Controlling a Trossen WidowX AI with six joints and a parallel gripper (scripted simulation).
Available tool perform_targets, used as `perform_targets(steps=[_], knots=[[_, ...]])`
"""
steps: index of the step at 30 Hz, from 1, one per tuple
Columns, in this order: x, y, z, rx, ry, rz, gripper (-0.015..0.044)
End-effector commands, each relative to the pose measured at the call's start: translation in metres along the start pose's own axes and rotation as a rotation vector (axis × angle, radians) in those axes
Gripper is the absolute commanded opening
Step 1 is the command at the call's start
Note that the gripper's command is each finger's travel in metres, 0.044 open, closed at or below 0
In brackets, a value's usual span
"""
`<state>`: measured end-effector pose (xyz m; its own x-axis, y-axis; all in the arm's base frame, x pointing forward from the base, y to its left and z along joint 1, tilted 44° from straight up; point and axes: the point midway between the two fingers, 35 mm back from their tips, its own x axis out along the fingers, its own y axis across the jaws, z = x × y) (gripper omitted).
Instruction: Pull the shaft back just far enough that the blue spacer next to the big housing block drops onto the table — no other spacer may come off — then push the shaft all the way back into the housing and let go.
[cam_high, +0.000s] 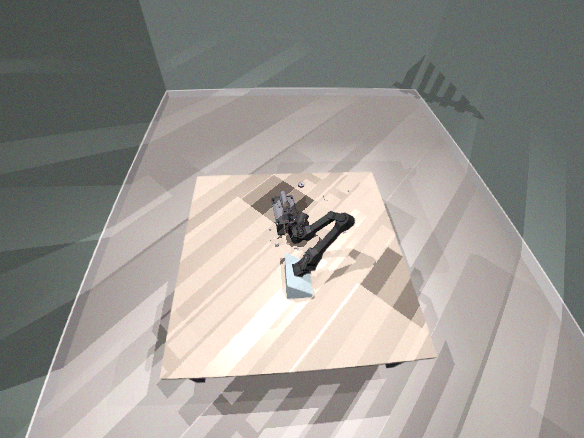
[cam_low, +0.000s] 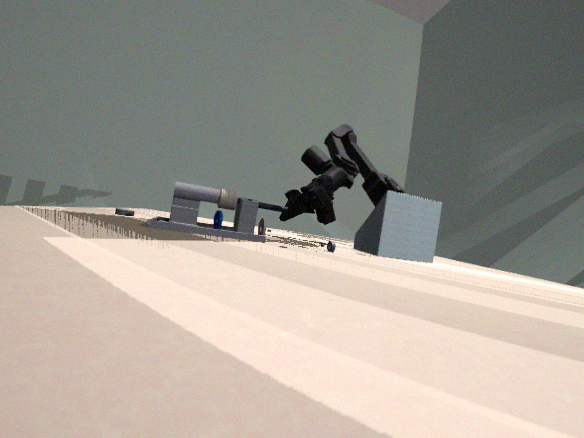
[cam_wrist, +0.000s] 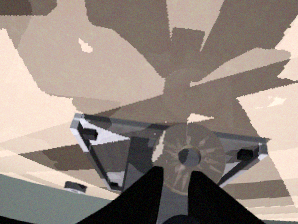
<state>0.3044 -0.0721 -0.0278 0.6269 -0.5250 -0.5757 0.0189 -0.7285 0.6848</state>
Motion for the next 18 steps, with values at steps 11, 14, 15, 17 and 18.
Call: perform_targets(steps=[11, 14, 15, 17, 18], knots=[[0.0021, 0.0012, -0.0055, 0.006, 0.012, 0.0, 0.0], [0.0019, 0.0012, -0.0053, 0.006, 0.012, 0.0, 0.0], [0.0018, 0.0012, -0.0052, 0.006, 0.012, 0.0, 0.0], [0.0017, 0.0012, -0.005, 0.006, 0.012, 0.0, 0.0], [0.0016, 0.0012, -0.005, 0.006, 0.012, 0.0, 0.0]])
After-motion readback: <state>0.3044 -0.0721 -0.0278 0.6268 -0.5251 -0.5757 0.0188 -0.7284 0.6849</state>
